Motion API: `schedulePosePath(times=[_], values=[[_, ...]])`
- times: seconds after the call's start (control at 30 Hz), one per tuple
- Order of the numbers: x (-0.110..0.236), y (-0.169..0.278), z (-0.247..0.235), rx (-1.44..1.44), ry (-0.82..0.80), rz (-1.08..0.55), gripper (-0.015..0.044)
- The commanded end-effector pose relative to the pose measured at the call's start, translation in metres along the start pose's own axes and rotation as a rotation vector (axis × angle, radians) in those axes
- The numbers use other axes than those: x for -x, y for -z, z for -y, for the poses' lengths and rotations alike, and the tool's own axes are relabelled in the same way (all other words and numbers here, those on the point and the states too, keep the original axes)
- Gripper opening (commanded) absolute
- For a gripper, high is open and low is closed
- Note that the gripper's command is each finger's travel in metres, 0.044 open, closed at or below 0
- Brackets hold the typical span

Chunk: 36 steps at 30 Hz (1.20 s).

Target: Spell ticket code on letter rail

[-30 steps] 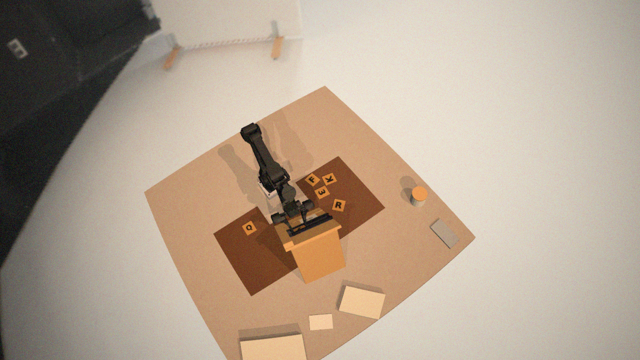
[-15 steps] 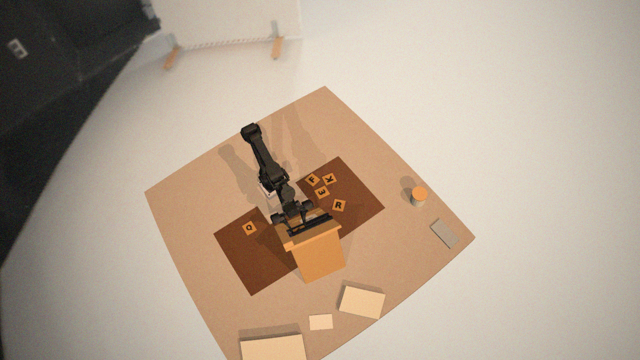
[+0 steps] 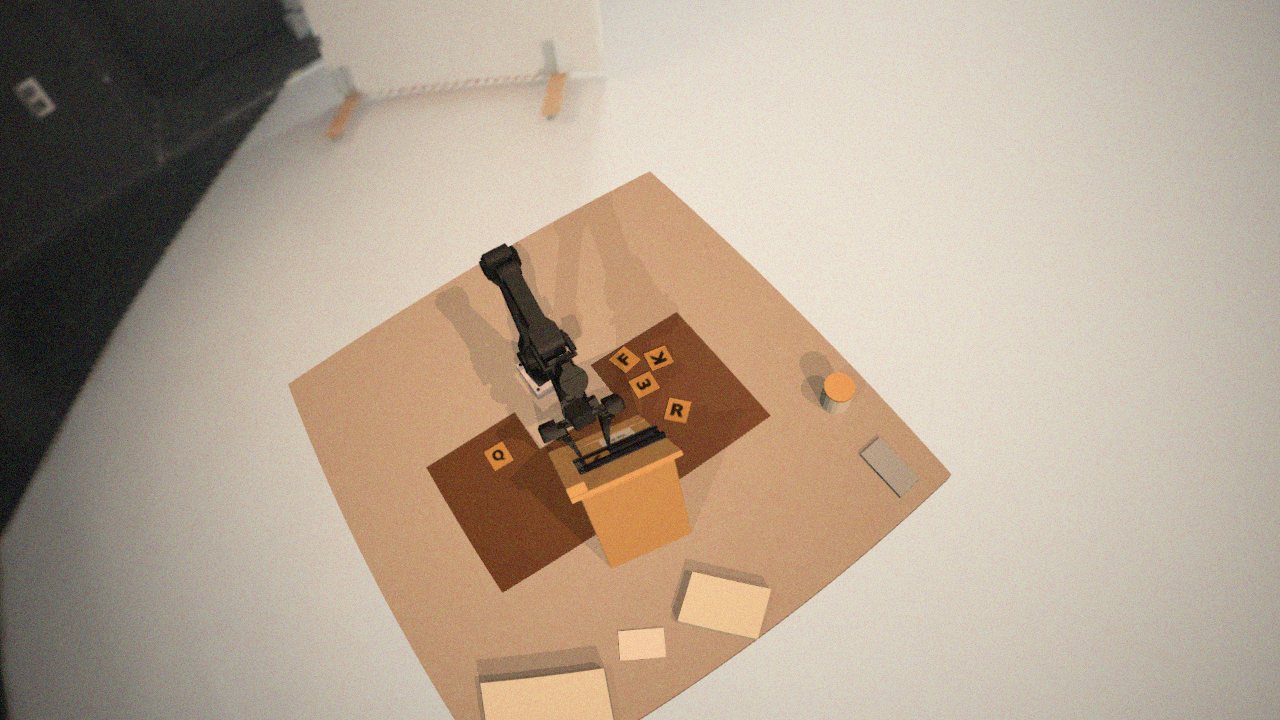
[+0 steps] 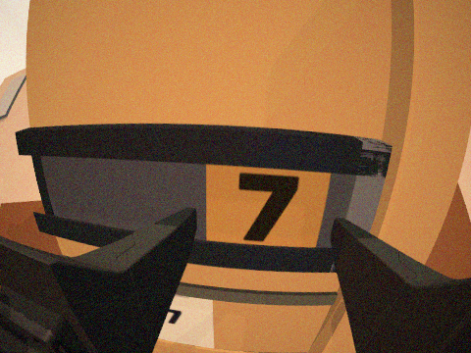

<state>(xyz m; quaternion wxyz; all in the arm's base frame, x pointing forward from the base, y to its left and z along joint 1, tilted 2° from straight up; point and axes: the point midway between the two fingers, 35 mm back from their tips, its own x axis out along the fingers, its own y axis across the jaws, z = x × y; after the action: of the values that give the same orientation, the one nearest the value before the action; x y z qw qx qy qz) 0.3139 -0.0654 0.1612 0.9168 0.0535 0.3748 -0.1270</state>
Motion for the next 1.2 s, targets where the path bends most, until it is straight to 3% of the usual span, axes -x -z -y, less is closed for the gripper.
schedulePosePath(times=[0.0, 1.17], values=[[0.004, -0.003, 0.0, 0.002, 0.0, 0.007, 0.0295], [0.019, 0.002, -0.002, 0.002, 0.0, 0.006, 0.0295]])
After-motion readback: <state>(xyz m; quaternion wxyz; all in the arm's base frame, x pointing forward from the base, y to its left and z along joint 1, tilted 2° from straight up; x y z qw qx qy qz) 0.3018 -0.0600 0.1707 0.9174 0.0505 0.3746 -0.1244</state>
